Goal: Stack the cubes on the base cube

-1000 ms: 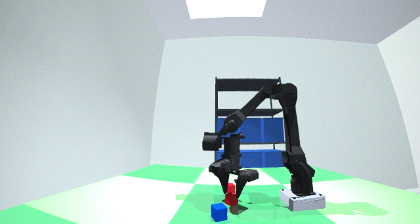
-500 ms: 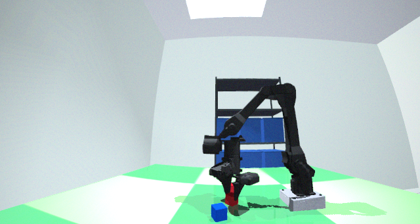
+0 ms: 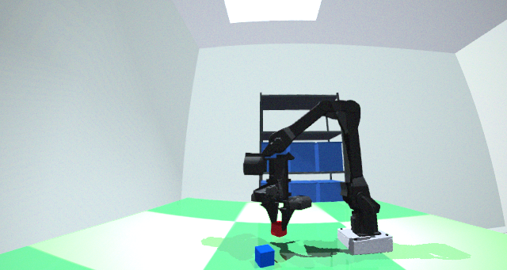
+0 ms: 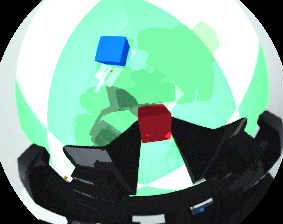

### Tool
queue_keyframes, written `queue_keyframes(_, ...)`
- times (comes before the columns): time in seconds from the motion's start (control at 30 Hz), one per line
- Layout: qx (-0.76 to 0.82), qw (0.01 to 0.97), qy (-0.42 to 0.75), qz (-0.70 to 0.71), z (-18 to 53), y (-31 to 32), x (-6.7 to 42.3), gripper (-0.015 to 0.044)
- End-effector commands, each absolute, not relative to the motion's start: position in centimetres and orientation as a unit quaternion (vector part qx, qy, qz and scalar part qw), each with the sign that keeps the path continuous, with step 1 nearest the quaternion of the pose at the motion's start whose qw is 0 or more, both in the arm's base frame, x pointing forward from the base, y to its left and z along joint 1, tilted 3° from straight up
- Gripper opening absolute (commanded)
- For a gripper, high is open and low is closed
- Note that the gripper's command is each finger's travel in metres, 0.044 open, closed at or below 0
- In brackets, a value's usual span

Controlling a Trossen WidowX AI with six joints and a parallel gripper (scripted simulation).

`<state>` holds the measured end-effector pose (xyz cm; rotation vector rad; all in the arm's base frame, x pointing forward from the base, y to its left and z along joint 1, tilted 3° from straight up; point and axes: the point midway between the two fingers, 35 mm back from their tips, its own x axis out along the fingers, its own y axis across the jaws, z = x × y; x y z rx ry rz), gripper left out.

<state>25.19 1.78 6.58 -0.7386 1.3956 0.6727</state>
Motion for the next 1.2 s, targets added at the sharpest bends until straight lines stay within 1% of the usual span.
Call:
queue_keyframes(0.0, -0.328, 0.657, 0.613, 0.293, 8.1, 1.8, 25.4, 0.0105)
queue_keyframes(0.67, -0.328, 0.657, 0.613, 0.293, 14.2, 1.8, 24.2, 0.0105)
queue_keyframes(1.17, -0.361, 0.639, 0.596, 0.326, 13.4, 4.6, 25.8, 0.0105)
